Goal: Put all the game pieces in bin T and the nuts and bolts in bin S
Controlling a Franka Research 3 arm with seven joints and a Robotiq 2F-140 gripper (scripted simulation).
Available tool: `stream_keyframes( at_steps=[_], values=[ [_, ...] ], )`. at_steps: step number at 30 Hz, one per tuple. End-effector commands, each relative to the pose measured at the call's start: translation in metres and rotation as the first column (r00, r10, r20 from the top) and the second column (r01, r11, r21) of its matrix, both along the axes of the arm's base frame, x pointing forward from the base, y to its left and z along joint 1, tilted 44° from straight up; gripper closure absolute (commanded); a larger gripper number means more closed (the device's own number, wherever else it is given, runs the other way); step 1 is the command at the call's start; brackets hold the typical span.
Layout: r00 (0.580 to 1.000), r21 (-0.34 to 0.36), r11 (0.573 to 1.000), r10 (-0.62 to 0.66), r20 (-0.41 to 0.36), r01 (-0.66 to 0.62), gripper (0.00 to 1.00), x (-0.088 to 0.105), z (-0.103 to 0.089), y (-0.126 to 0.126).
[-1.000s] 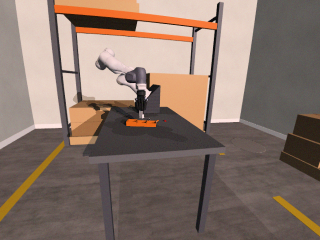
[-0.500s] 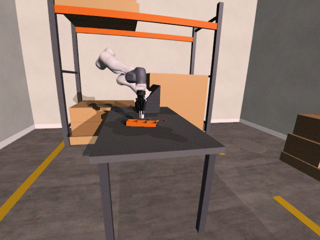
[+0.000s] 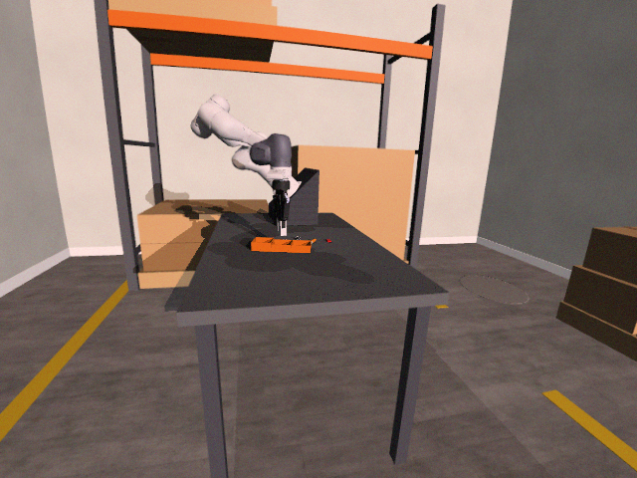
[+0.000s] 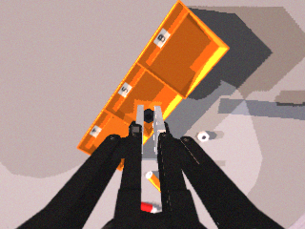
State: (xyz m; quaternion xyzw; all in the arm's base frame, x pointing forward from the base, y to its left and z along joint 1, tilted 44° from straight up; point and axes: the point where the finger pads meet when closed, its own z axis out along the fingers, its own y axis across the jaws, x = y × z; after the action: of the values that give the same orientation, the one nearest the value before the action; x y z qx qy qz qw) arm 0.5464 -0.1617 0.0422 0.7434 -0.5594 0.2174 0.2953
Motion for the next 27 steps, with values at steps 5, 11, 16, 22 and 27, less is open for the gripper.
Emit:
stream_keyframes(
  at_steps=[5,11,16,22,27],
  values=[
    [0.977,0.004,0.988,-0.154,0.15,0.156,0.93,0.0005,-0.001,0.0011],
    [0.954,0.012,0.976,-0.217,0.209,0.219,0.93,0.0007,-0.0011,0.0012],
    [0.931,0.021,0.964,-0.263,0.254,0.267,0.93,0.0007,-0.0011,0.0012],
    [0.895,0.035,0.945,-0.318,0.311,0.324,0.93,0.0008,-0.0012,0.0013],
    [0.861,0.049,0.928,-0.361,0.358,0.369,0.93,0.0009,-0.0012,0.0013]
  ],
)
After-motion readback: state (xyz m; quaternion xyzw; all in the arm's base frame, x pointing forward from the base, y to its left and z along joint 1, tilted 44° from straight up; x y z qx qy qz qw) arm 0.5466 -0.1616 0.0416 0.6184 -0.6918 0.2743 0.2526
